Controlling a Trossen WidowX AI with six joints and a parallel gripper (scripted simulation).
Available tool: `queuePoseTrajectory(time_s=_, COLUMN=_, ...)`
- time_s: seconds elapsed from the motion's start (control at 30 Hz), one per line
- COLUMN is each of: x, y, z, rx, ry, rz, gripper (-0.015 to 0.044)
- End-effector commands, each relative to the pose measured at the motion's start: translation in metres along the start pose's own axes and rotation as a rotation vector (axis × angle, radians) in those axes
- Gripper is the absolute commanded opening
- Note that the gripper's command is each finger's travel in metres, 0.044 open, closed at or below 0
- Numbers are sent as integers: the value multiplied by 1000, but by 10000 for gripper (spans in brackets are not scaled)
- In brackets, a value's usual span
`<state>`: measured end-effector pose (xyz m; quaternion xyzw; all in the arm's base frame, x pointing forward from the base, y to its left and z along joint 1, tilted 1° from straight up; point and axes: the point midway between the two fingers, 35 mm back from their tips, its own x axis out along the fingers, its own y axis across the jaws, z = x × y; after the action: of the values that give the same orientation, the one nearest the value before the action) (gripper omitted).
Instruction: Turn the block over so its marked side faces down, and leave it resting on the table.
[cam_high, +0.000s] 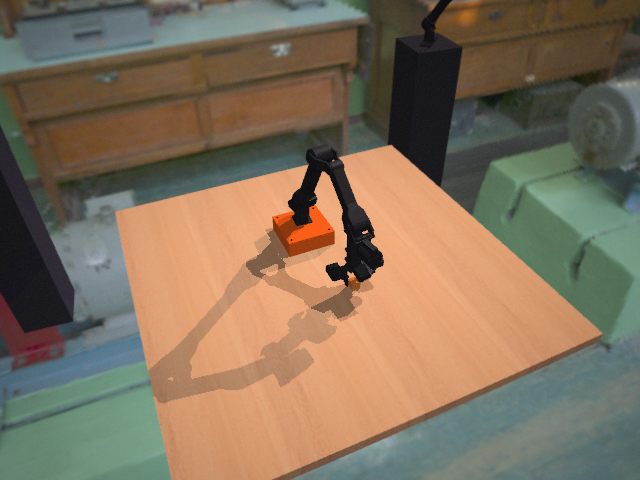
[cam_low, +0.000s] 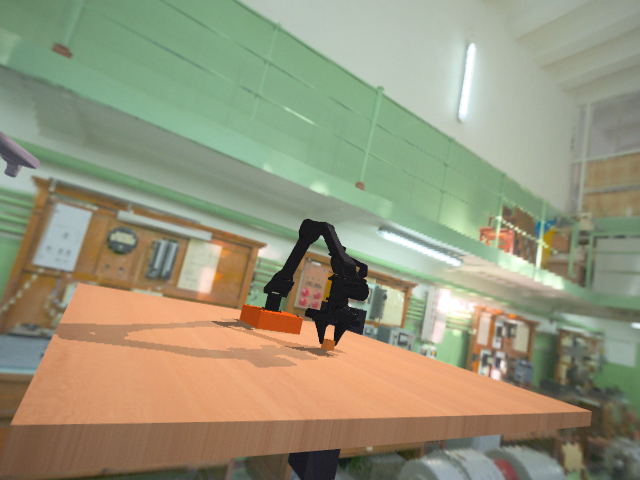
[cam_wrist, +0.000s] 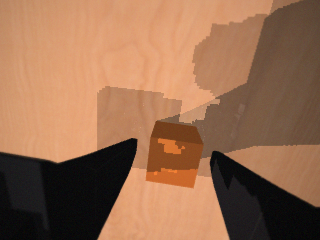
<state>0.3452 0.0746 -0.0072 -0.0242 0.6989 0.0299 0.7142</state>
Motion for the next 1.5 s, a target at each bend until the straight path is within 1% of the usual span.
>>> queuePoseTrajectory(time_s=0.0, x=1, y=1, z=0, rx=-4, ry=1, rz=3, gripper=151)
queuePoseTrajectory(time_s=0.03, x=1, y=1, z=0, rx=-4, ry=1, rz=3, gripper=125)
queuePoseTrajectory(time_s=0.53, x=1, y=1, z=0, rx=-4, ry=1, rz=3, gripper=25)
queuePoseTrajectory(time_s=0.57, x=-1, y=1, z=0, rx=-4, ry=1, rz=3, gripper=0)
queuePoseTrajectory(time_s=0.7, x=-24, y=1, z=0, rx=-4, ry=0, rz=3, gripper=0)
queuePoseTrajectory(time_s=0.77, x=-29, y=1, z=0, rx=-4, ry=0, rz=3, gripper=0)
queuePoseTrajectory(time_s=0.93, x=-28, y=1, z=1, rx=-5, ry=-23, rz=2, gripper=0)
queuePoseTrajectory(time_s=1.47, x=-18, y=1, z=2, rx=-7, ry=-275, rz=0, gripper=0)
